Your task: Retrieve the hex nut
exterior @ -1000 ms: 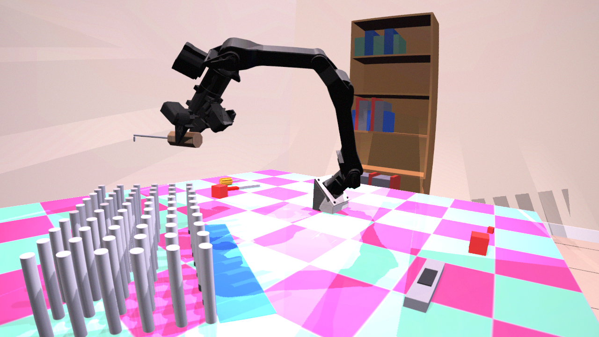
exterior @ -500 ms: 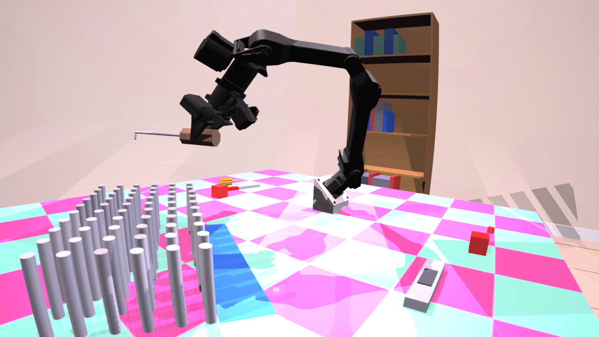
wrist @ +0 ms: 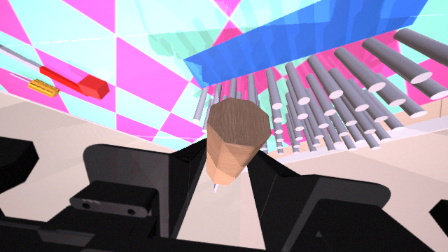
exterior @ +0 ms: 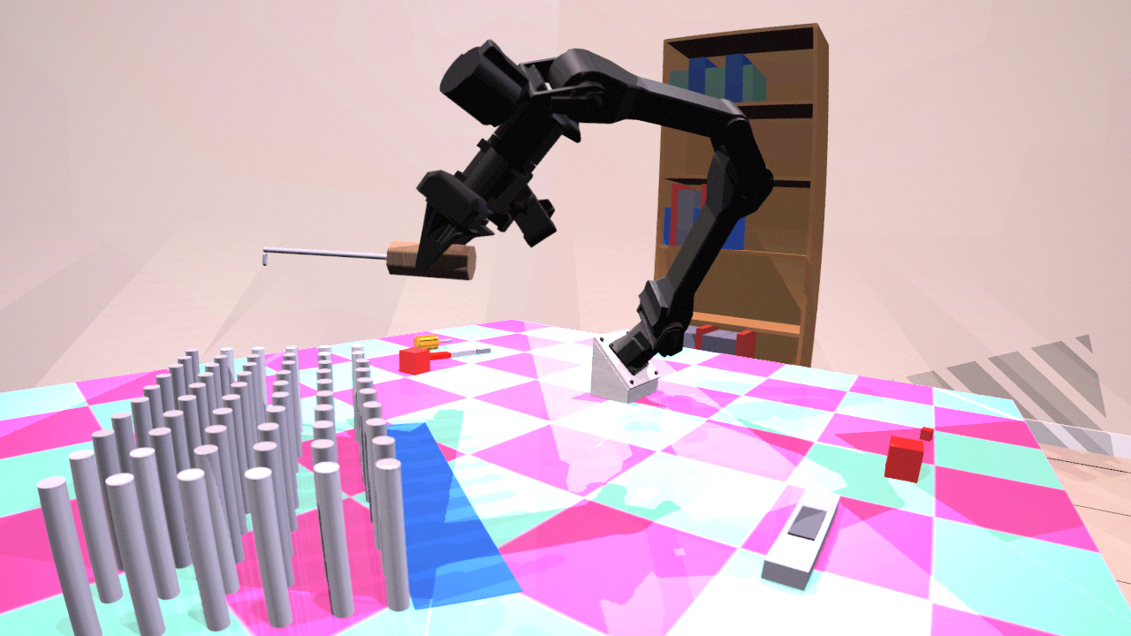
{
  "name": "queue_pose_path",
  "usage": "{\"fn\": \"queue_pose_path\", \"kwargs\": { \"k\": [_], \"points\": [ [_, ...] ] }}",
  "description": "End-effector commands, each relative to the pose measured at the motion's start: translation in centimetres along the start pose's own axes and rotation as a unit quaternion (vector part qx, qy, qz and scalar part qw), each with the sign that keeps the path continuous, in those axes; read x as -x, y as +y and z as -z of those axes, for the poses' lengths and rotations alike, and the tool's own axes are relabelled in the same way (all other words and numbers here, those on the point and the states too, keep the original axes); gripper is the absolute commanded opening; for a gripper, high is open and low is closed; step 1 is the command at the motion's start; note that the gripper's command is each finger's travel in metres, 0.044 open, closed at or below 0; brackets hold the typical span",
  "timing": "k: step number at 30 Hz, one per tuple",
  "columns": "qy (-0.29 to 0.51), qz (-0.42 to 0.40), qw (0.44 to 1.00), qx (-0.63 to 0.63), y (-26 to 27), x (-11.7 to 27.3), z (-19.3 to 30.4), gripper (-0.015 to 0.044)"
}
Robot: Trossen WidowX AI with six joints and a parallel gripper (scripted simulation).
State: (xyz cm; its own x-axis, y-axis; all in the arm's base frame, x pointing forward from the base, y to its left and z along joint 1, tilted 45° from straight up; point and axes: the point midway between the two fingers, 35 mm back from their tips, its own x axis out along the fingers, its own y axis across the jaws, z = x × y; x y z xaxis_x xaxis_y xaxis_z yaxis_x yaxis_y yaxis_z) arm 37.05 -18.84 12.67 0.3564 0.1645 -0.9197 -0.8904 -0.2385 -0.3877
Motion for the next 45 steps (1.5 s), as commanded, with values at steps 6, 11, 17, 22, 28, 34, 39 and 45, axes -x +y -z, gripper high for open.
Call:
{"fn": "queue_pose_path", "kwargs": {
  "k": [6,11,17,22,28,34,39,45],
  "points": [
    [0.0,0.036,0.998,0.053,-1.5,3.0,-4.2,0.0],
    [-0.003,0.054,0.995,0.082,-2.0,4.4,-6.7,0.0],
    [-0.007,0.076,0.99,0.117,-2.3,5.9,-9.7,0.0],
    [-0.011,0.095,0.985,0.146,-2.3,7.1,-12.2,0.0],
    [-0.016,0.117,0.976,0.181,-2.0,8.4,-15.1,0.0],
    [-0.021,0.134,0.969,0.206,-1.6,9.3,-17.3,0.0],
    [-0.021,0.133,0.969,0.207,-1.8,8.5,-17.7,0.0],
    [-0.021,0.129,0.969,0.208,-2.3,5.7,-19.2,0.0]
  ]
}}
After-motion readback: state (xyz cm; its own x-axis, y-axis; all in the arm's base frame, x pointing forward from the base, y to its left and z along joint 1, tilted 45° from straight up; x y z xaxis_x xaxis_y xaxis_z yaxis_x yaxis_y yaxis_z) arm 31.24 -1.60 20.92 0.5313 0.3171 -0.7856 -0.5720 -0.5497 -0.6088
